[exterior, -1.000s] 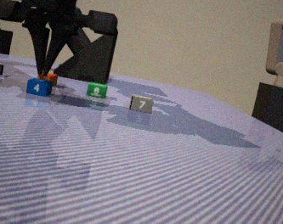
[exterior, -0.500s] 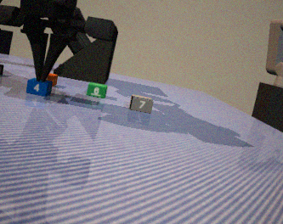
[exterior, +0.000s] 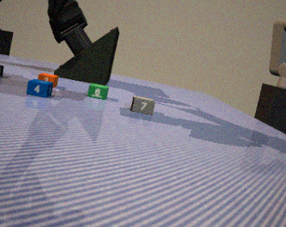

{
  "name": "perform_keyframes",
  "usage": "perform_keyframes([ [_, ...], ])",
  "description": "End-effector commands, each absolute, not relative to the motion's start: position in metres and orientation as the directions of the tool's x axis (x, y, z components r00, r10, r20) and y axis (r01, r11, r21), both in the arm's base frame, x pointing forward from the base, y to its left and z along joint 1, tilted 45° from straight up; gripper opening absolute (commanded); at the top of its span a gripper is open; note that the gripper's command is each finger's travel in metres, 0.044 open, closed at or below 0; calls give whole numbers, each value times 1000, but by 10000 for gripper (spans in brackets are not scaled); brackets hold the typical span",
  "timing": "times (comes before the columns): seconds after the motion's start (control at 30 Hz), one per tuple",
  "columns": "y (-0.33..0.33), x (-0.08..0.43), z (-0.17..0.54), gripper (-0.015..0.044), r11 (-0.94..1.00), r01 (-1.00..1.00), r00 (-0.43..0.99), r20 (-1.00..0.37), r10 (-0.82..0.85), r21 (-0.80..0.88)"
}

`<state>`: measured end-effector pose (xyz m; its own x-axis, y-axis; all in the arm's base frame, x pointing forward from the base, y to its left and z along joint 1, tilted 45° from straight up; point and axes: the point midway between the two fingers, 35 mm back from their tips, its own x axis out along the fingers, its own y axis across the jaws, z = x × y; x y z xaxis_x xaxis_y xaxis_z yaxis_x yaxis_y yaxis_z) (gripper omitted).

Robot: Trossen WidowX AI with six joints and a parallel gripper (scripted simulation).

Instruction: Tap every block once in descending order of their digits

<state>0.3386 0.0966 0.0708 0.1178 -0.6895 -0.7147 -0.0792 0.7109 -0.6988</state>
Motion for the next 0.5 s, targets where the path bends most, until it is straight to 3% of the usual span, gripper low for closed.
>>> perform_keyframes([
  [0.0,99,335,76,20,709,-77,97,-713,-694,-701],
  [0.47,-6,242,167,20,705,-82,92,-709,-699,-705],
])
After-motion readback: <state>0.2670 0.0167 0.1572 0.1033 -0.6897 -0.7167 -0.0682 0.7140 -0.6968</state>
